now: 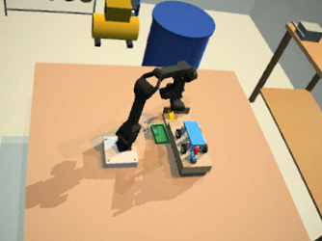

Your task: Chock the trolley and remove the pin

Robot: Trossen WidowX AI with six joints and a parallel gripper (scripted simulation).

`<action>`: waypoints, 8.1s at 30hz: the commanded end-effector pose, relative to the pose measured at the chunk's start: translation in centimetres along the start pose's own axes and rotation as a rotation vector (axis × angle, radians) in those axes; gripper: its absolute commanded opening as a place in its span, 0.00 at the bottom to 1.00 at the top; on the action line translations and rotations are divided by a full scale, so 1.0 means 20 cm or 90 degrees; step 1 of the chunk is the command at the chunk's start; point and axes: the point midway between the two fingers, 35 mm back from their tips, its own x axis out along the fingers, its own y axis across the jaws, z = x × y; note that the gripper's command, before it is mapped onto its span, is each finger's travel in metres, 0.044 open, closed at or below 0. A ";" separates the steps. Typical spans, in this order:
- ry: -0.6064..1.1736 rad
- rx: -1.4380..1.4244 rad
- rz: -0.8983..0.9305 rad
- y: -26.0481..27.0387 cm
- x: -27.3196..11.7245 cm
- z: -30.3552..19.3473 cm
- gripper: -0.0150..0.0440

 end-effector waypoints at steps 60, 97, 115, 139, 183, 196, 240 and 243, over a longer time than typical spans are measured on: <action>0.005 -0.029 0.005 0.02 0.34 -0.15 0.25; 0.005 -0.029 0.007 0.18 0.34 -0.15 0.25; 0.001 -0.027 0.003 0.15 0.35 -0.15 0.58; 0.001 -0.033 0.004 0.15 0.10 -0.14 0.62; 0.112 0.967 0.100 1.19 -0.09 -0.39 0.58; 0.112 0.967 0.100 1.21 0.00 -0.39 0.58; 0.111 0.970 0.098 1.26 0.24 -0.39 0.44; 0.111 0.970 0.098 1.26 0.24 -0.39 0.34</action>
